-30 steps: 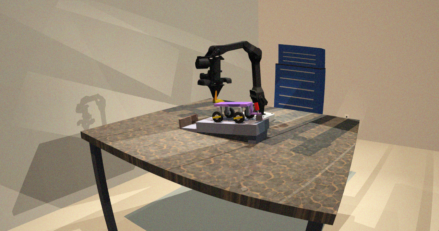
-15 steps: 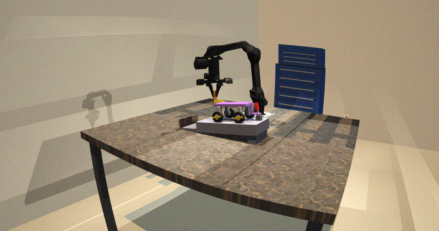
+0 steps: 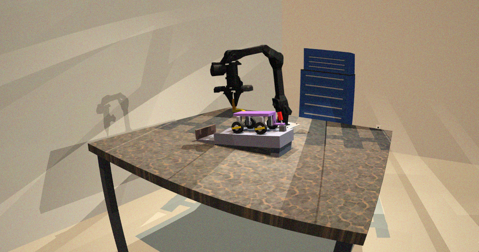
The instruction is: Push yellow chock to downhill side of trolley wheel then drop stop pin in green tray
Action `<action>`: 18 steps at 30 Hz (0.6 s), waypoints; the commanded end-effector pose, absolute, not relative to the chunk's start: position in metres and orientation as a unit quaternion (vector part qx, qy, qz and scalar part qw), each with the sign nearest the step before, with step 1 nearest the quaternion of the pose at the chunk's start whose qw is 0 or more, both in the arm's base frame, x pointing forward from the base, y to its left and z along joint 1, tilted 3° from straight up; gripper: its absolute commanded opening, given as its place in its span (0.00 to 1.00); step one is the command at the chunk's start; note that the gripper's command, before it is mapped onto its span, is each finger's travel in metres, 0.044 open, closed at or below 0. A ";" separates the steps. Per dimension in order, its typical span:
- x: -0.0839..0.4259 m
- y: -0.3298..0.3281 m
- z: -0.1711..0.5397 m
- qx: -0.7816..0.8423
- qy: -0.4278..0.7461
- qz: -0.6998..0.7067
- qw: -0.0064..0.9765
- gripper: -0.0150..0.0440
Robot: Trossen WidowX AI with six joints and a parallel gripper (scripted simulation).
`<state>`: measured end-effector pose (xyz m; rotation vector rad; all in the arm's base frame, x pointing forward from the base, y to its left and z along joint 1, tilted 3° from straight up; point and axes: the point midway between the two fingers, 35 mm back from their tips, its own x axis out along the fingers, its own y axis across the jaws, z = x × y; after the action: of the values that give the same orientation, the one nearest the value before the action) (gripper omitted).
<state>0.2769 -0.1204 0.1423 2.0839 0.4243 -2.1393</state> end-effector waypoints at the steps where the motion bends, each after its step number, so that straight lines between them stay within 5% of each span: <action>1: 0.277 -0.120 0.142 0.692 0.094 -0.715 0.006 0.25; 18: 0.301 -0.119 0.137 0.693 0.092 -0.715 0.004 0.25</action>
<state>0.2918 -0.1199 0.1388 2.1618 0.2930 -2.2392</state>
